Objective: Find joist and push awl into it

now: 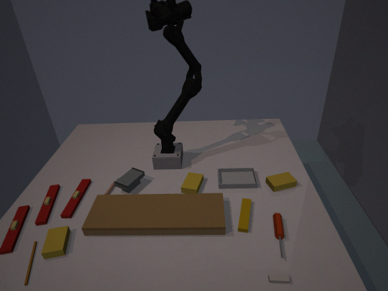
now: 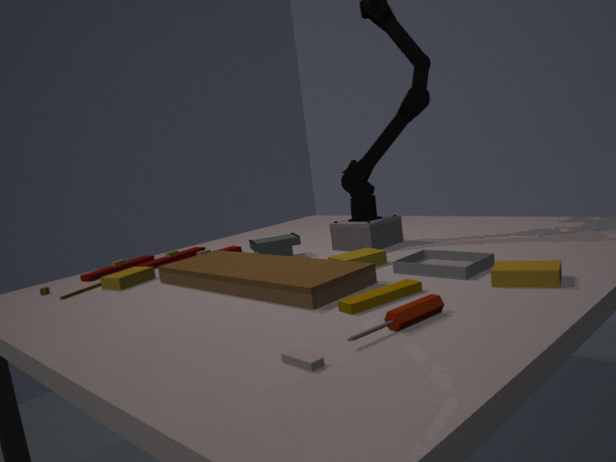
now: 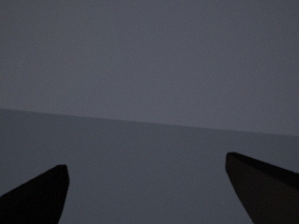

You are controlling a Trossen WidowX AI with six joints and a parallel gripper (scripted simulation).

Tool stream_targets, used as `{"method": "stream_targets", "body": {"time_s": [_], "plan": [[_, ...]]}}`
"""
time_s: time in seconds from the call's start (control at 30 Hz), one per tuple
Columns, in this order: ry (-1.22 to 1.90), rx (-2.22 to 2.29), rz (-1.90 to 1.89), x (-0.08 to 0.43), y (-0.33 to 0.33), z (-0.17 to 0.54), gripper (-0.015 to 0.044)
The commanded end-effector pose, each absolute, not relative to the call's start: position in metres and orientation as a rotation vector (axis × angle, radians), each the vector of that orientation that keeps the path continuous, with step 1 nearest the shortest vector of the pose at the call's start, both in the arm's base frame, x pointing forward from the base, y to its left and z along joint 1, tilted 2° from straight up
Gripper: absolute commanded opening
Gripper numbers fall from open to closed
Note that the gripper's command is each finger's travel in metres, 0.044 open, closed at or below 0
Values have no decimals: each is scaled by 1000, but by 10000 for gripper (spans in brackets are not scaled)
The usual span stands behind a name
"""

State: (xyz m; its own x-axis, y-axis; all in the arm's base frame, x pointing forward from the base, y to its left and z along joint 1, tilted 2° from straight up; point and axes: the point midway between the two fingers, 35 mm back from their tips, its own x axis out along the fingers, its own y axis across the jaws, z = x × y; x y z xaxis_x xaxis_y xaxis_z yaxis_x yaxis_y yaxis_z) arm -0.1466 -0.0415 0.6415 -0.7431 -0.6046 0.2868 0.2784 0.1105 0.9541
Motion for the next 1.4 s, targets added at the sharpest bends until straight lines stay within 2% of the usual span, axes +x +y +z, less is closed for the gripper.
{"method": "stream_targets", "body": {"time_s": [0.0, 0.17, 0.4, 0.63, 1.0, 1.37], "plan": [[-1728, 318, -1710, -146, -42, 642, 426], [-1540, 260, -1741, -117, -78, 644, 440], [-1090, 147, -1743, -39, -158, 630, 440], [-641, 65, -1654, 49, -226, 584, 440], [58, 10, -1425, 170, -291, 447, 440], [703, 54, -1070, 237, -282, 270, 440]]}}
